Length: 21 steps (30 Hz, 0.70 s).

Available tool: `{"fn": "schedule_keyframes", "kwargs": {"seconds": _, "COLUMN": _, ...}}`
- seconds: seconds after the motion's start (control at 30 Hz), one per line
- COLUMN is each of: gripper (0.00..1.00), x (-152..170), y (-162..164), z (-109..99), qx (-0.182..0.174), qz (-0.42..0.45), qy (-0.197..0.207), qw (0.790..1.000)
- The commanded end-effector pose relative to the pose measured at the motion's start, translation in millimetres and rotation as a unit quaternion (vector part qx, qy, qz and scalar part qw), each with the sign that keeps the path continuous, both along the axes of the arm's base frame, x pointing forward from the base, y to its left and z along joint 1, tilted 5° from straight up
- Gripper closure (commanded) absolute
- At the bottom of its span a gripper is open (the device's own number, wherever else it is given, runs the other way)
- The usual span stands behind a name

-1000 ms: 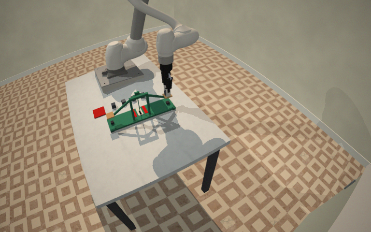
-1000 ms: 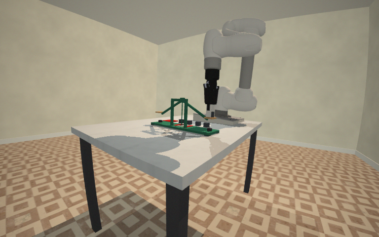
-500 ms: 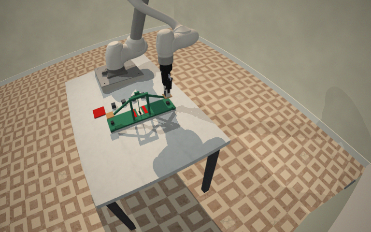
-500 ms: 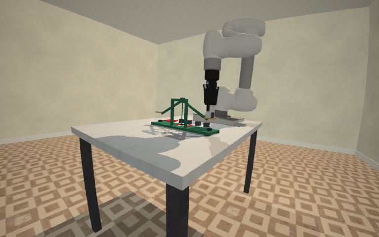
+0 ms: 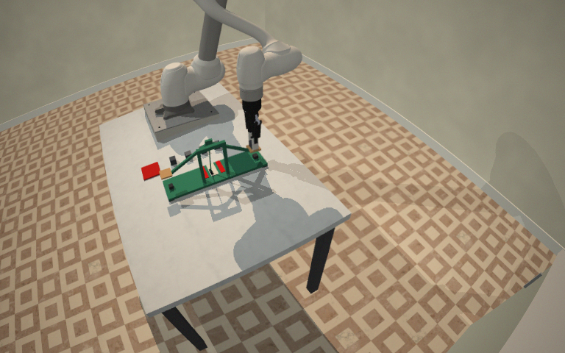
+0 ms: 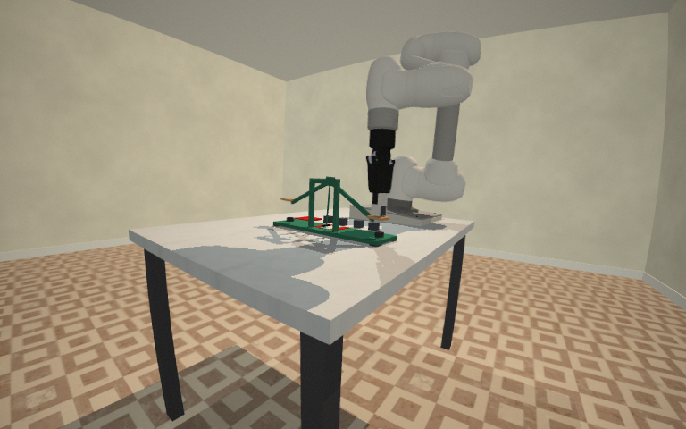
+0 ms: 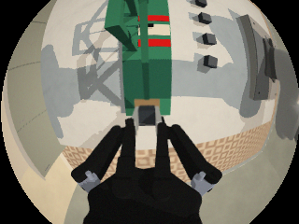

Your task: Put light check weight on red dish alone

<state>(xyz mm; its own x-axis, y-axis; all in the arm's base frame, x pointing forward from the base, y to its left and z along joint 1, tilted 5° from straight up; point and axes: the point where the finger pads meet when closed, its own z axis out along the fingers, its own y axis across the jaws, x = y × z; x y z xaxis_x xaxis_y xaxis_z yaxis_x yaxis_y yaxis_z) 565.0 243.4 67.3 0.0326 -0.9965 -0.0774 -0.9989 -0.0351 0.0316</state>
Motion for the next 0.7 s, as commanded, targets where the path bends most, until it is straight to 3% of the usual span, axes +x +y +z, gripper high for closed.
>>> {"fn": "schedule_keyframes", "kwargs": {"seconds": 0.0, "gripper": 0.76, "x": 0.0, "y": -0.2, "z": -0.4, "qx": 0.000, "qz": 0.000, "qy": 0.000, "qw": 1.000}}
{"fn": "schedule_keyframes", "kwargs": {"seconds": 0.67, "gripper": 0.76, "x": -0.2, "y": -5.7, "z": -11.6, "qx": 0.000, "qz": 0.000, "qy": 0.000, "qw": 1.000}}
